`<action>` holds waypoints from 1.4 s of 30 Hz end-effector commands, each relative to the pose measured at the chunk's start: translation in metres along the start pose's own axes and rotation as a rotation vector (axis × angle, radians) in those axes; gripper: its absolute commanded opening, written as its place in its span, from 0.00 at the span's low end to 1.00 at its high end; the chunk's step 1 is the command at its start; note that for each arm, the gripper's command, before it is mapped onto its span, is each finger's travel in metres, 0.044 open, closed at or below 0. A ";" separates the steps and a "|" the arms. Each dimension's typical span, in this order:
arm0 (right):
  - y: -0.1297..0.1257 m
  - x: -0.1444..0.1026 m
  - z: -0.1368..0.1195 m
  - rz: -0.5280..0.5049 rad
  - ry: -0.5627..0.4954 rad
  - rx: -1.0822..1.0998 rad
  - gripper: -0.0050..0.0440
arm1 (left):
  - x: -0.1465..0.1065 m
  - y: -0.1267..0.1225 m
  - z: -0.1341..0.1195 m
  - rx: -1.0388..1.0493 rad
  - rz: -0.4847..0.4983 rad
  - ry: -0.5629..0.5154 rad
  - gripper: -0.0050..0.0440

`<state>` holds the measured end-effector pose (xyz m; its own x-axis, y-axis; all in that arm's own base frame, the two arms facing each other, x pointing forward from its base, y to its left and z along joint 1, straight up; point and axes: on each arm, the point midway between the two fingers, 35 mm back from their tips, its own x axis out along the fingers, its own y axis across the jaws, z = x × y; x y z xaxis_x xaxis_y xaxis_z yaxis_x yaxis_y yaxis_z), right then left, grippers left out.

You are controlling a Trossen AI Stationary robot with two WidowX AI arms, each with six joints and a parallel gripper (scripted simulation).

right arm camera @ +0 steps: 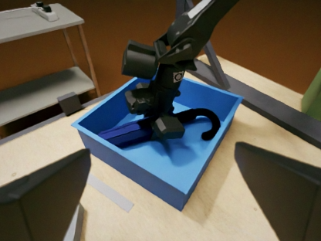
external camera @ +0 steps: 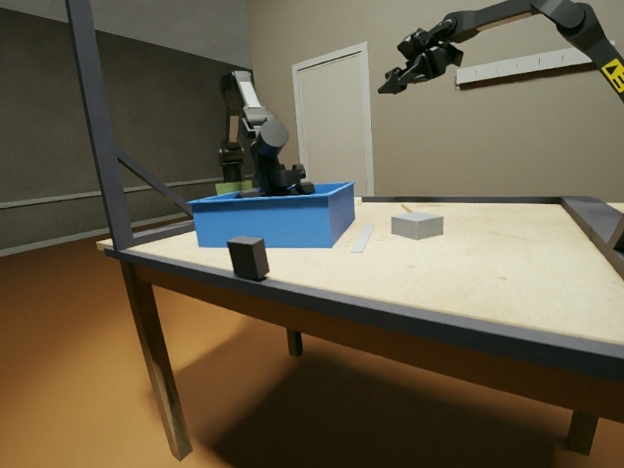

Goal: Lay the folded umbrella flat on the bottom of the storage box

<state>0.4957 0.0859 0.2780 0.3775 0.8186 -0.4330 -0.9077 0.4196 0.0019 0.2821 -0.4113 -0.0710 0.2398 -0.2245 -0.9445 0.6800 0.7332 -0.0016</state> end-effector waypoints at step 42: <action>0.003 -0.008 0.013 -0.014 -0.013 -0.032 0.92 | -0.050 -0.003 0.009 -0.003 -0.009 -0.033 0.97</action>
<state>0.4957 0.0859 0.2779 0.3775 0.8186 -0.4330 -0.9077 0.4196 0.0019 0.2769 -0.4060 -0.0529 0.2370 -0.2219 -0.9458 0.6804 0.7329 -0.0015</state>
